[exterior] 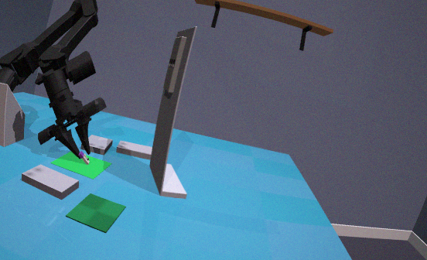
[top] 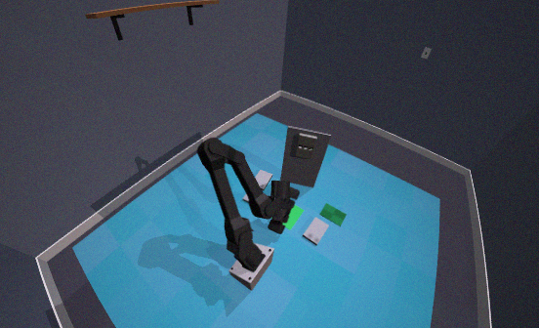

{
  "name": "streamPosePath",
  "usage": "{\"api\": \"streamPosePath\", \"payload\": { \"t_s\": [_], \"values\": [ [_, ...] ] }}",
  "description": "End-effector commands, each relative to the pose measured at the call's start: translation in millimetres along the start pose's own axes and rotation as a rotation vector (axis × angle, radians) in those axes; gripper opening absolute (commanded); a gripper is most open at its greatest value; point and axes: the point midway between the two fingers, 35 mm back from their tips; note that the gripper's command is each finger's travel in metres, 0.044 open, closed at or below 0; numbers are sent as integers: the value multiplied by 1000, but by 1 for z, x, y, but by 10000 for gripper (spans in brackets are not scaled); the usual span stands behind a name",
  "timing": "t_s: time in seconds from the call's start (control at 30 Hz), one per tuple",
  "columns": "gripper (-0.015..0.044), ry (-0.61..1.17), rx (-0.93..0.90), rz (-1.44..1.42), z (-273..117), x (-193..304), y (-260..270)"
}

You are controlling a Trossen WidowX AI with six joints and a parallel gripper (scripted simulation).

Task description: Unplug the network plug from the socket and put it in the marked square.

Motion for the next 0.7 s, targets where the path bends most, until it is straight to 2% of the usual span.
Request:
{"api": "streamPosePath", "payload": {
  "t_s": [0.0, 0.67],
  "values": [
    [156, -1, -1, -1, 0, 0, 0],
    [156, 2, -4, 0, -13, 1, 0]
  ]
}}
Point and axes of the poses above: the point midway between the two fingers, 35 mm back from their tips, its own z axis out along the fingers, its own y axis across the jaws, x = y × z, and after that the axes turned 13 degrees about -z, right-handed
